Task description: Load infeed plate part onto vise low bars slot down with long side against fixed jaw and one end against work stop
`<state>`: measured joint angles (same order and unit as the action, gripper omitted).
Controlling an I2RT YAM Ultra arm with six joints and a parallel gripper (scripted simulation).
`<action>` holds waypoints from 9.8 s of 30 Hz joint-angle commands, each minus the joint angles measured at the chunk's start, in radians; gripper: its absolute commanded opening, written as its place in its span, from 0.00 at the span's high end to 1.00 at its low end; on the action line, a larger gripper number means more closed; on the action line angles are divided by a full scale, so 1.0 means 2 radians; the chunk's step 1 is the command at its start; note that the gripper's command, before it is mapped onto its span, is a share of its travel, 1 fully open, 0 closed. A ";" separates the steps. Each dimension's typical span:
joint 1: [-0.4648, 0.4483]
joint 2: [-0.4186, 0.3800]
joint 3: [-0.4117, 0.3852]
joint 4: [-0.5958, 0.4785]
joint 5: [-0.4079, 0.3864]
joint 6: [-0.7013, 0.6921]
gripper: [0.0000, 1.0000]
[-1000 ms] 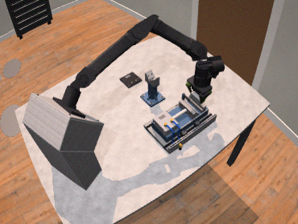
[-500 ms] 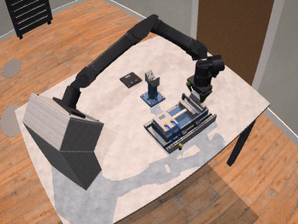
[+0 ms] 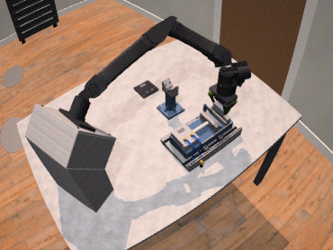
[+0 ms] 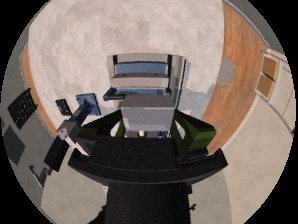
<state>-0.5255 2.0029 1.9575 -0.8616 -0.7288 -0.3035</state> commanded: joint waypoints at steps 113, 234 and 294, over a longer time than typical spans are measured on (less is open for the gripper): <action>0.009 0.007 -0.034 0.066 0.014 0.030 1.00; 0.008 -0.003 -0.048 0.077 0.012 0.034 1.00; 0.008 -0.004 -0.030 0.065 0.011 0.029 1.00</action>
<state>-0.4862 2.0300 1.8687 -0.7223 -0.7044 -0.2394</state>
